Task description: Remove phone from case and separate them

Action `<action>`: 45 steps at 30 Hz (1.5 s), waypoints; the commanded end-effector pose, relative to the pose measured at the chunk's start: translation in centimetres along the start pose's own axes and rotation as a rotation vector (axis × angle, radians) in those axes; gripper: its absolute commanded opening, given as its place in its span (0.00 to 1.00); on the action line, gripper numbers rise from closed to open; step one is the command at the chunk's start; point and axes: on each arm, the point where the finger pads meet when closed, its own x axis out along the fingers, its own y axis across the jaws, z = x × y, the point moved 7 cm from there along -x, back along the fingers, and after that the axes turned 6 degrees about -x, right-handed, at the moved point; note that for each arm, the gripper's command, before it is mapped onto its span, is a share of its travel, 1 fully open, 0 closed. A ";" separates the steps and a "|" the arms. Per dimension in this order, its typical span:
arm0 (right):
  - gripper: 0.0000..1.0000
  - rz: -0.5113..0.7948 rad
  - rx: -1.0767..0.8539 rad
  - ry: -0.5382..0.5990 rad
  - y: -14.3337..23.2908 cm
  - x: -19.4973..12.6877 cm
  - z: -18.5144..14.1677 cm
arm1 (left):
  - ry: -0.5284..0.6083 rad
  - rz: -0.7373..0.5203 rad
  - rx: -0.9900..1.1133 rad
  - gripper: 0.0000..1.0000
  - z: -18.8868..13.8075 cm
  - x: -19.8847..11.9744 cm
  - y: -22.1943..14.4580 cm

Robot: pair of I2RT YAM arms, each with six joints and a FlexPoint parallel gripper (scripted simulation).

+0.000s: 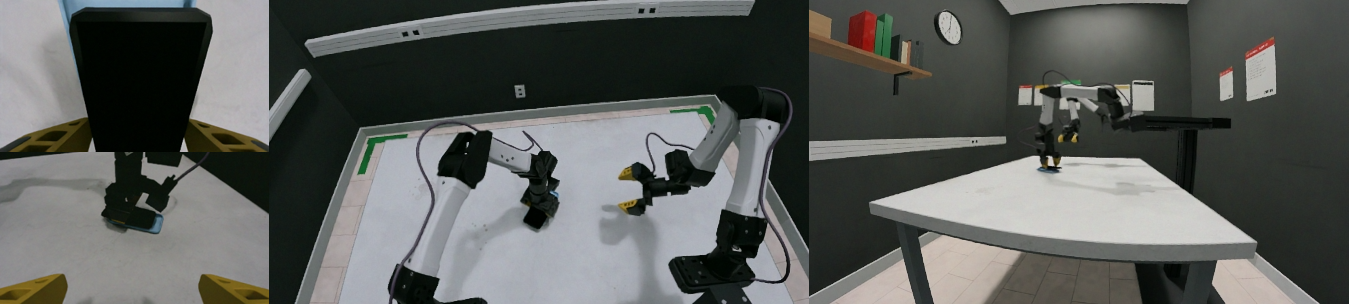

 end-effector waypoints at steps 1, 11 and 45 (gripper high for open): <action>1.00 -0.017 -0.034 -0.009 -0.9 -0.4 0.8 | -0.093 0.005 -0.018 0.62 1.4 -4.6 -0.7; 1.00 -0.017 -0.034 -0.009 -0.9 -0.4 0.8 | -0.101 0.005 -0.033 0.62 0.9 -4.7 -0.9; 1.00 0.440 -0.290 0.481 3.3 1.3 17.5 | -0.020 -0.007 0.018 0.62 -10.3 -2.5 -10.7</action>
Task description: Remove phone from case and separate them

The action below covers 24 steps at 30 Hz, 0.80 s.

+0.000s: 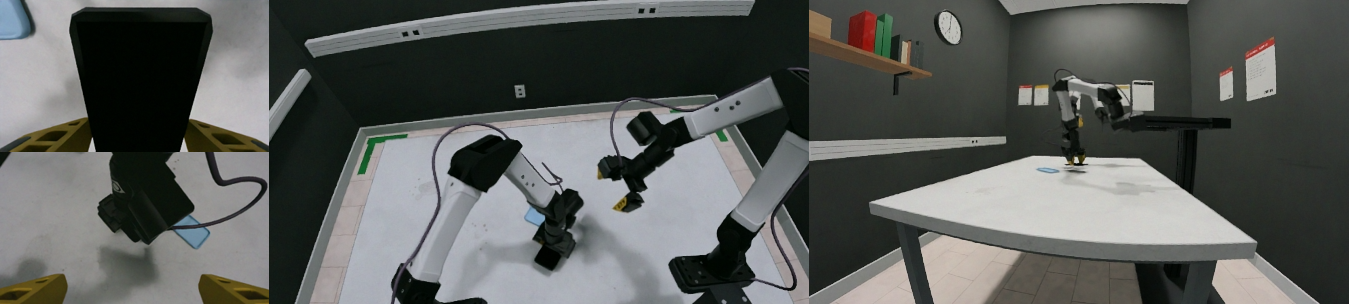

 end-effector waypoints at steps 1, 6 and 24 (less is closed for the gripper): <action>1.00 0.041 -0.023 0.094 -0.2 -1.9 1.8 | -0.069 -0.015 -0.011 0.62 1.4 -1.6 -0.8; 1.00 0.014 -0.058 0.074 -0.6 -2.2 2.9 | -0.070 -0.016 -0.011 0.62 1.4 -1.6 -0.8; 1.00 0.010 -0.054 0.075 -0.7 -2.3 2.7 | -0.119 -0.011 -0.013 0.62 2.0 -1.7 -0.4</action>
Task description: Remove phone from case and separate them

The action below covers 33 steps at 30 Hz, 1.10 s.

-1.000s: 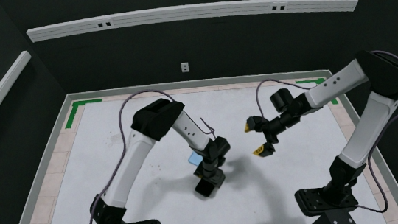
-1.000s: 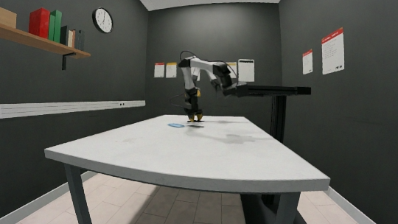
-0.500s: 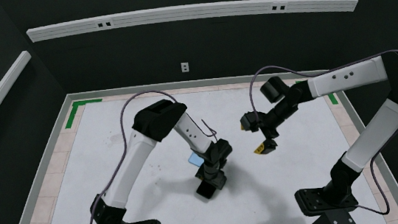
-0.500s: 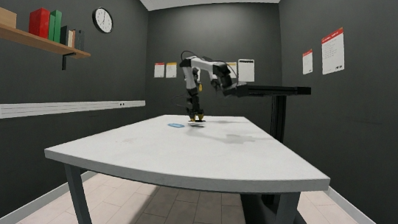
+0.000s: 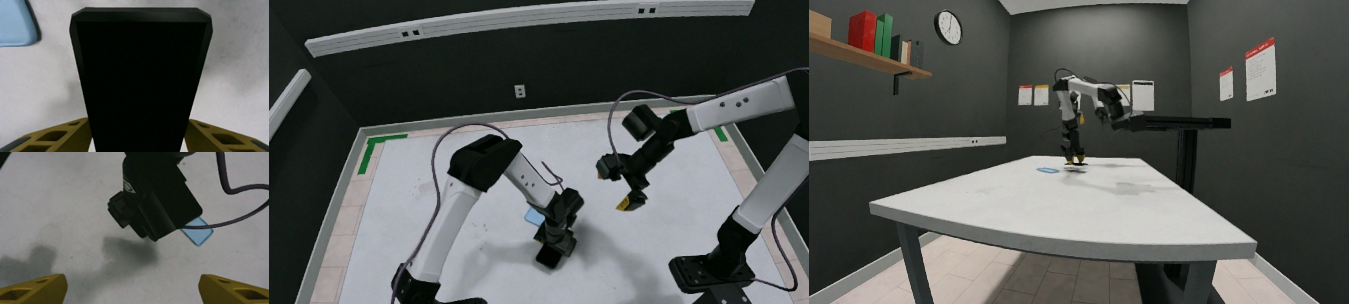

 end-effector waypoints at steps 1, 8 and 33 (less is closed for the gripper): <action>1.00 -0.043 -0.008 -0.001 -1.0 -1.2 0.5 | -0.086 -0.010 -0.004 0.62 1.8 -1.5 -0.3; 1.00 -0.042 -0.008 -0.001 -1.0 -1.2 0.5 | -0.062 -0.005 -0.005 0.62 0.6 2.4 -0.1; 1.00 -0.041 -0.007 -0.001 -1.0 -1.2 0.5 | -0.071 -0.010 -0.009 0.73 2.4 3.7 -0.1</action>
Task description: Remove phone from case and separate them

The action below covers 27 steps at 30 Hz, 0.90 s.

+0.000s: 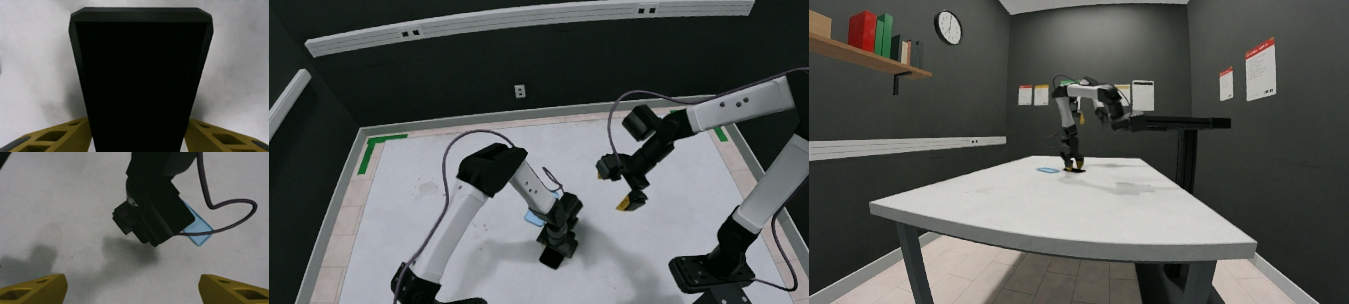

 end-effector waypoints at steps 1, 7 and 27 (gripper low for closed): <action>1.00 -0.043 -0.008 -0.002 -1.0 -1.2 0.5 | -0.029 0.002 -0.010 0.73 1.2 -0.1 0.1; 1.00 -0.043 -0.008 -0.002 -1.0 -1.2 0.5 | -0.065 -0.009 -0.017 0.90 0.9 -2.2 -0.3; 1.00 -0.042 -0.008 -0.002 -1.0 -1.2 0.5 | -0.159 -0.019 -0.023 0.90 0.2 -8.9 -0.3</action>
